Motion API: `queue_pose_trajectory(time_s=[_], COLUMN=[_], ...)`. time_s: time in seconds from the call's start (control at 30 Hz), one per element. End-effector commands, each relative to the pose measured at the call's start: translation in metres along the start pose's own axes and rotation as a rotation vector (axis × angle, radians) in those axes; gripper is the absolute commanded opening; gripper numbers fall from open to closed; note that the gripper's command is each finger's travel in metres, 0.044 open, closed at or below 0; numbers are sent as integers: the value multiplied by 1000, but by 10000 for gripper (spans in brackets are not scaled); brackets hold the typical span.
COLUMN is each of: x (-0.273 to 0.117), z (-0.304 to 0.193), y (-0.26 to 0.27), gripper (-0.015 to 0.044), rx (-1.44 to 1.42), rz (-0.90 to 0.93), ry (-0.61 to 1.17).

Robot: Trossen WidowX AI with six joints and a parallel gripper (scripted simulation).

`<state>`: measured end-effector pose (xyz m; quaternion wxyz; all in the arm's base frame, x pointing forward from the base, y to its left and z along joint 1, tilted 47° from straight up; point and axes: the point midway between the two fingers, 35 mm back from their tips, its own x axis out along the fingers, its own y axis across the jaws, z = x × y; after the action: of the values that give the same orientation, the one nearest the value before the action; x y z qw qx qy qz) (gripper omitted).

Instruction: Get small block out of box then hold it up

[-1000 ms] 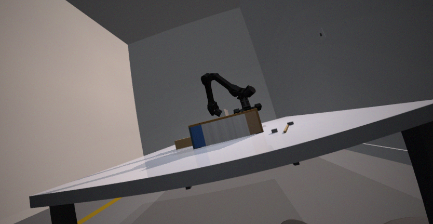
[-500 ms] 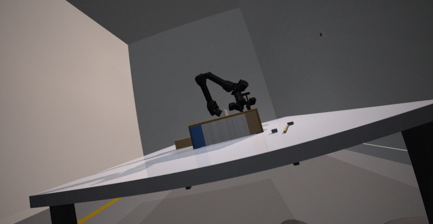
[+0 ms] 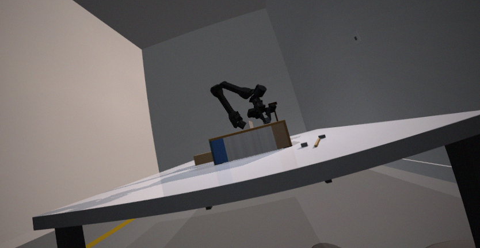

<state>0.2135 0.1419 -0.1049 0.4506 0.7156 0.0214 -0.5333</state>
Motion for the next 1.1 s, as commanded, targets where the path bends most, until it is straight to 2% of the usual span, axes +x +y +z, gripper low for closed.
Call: queue_pose_trajectory(time_s=[0.0, 1.07], x=[-12, -21], z=[3, 5], y=[5, 9], gripper=[0, 0], rx=[-61, -107], rz=[-24, -39], ry=[16, 28])
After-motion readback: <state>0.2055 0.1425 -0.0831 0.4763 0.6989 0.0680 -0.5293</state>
